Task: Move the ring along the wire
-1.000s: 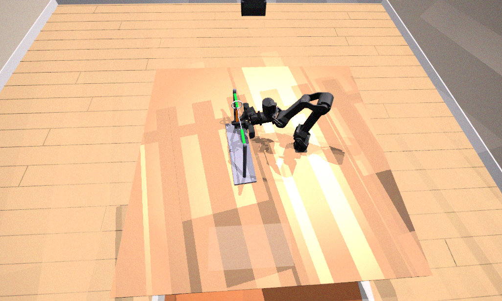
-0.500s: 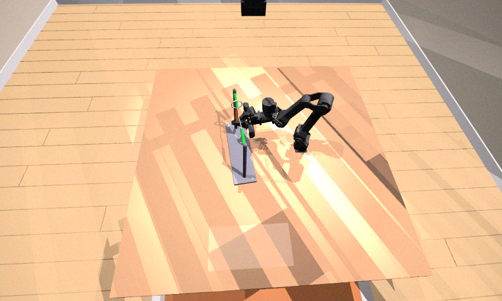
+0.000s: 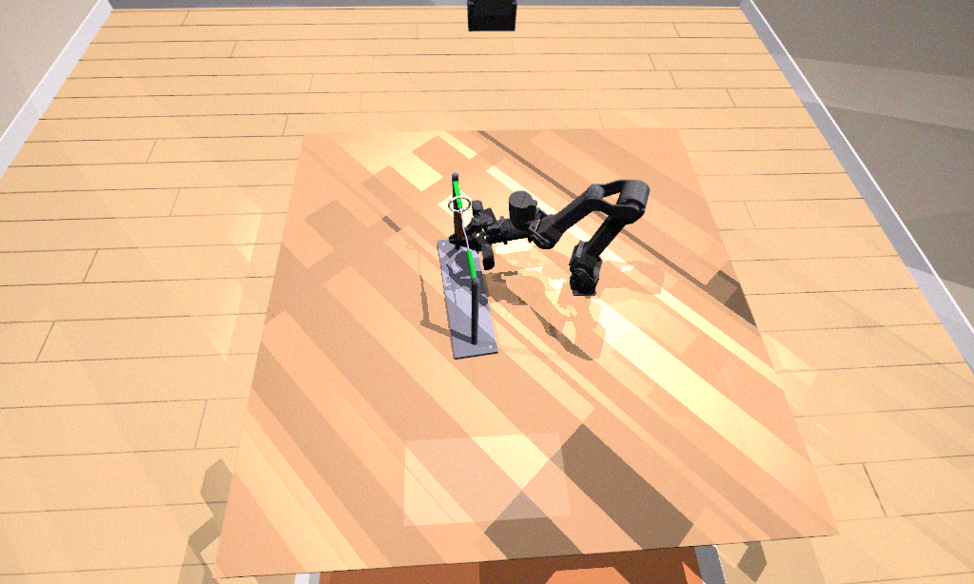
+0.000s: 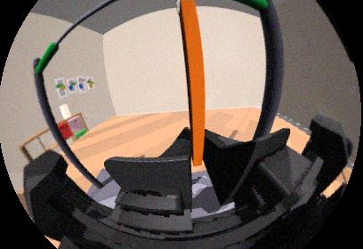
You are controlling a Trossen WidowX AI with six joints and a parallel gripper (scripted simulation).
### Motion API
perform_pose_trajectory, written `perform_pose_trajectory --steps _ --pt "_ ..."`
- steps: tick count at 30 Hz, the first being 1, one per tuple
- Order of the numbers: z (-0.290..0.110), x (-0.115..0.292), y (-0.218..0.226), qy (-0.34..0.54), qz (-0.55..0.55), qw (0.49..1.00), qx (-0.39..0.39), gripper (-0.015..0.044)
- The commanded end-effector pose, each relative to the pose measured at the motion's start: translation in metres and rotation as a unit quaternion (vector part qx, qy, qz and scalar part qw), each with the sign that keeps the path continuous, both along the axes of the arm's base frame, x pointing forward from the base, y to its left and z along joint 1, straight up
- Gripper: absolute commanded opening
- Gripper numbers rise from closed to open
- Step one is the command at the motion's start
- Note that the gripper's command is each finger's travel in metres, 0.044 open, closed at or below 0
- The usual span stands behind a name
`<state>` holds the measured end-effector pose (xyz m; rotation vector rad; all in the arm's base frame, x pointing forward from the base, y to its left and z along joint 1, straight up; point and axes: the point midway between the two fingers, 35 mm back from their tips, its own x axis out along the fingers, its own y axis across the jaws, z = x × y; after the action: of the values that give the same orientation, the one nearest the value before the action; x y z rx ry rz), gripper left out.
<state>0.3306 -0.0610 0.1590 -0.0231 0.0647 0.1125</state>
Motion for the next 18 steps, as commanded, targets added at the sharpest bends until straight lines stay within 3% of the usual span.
perform_pose_trajectory --steps 1,18 --pt "-0.002 -0.002 0.004 0.002 -0.001 1.000 0.004 -0.0150" --pt "-0.002 -0.003 0.022 0.002 -0.003 1.000 0.007 -0.0150"
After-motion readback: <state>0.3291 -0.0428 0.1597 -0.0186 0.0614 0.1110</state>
